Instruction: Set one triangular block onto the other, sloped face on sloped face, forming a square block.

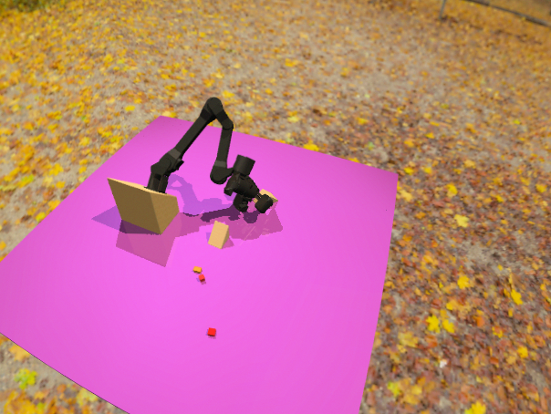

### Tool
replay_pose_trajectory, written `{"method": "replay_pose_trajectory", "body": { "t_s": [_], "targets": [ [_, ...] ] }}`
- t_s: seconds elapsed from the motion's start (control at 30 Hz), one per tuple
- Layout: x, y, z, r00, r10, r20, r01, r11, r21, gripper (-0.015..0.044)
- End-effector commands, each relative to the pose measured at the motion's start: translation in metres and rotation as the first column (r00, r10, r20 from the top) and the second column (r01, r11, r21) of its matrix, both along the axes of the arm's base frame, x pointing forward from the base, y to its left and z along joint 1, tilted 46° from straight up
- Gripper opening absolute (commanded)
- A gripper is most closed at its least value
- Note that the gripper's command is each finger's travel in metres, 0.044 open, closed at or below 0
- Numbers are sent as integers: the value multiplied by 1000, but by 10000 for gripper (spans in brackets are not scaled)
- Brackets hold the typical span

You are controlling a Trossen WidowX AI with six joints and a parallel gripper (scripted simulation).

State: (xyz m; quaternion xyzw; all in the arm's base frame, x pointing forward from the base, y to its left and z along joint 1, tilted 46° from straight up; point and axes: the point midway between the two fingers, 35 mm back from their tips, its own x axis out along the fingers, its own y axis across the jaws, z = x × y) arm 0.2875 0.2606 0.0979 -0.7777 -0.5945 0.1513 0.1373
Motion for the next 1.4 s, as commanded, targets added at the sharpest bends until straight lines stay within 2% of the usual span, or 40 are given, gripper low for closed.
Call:
{"method": "replay_pose_trajectory", "body": {
  "t_s": [0.0,0.3,0.57,0.8,1.03,1.37],
  "targets": [
    [2,5,1,1000,-5,1,5,1000,4,440],
    [2,5,1,1000,-5,1,5,1000,4,440],
    [1,4,1,1000,-1,2,1,1000,2,230],
    [1,4,1,1000,-1,2,1,1000,2,183],
    [5,-3,8,1000,-1,3,1,1000,0,0],
    [14,-37,41,1000,-1,4,1,1000,-4,0]
  ]
}}
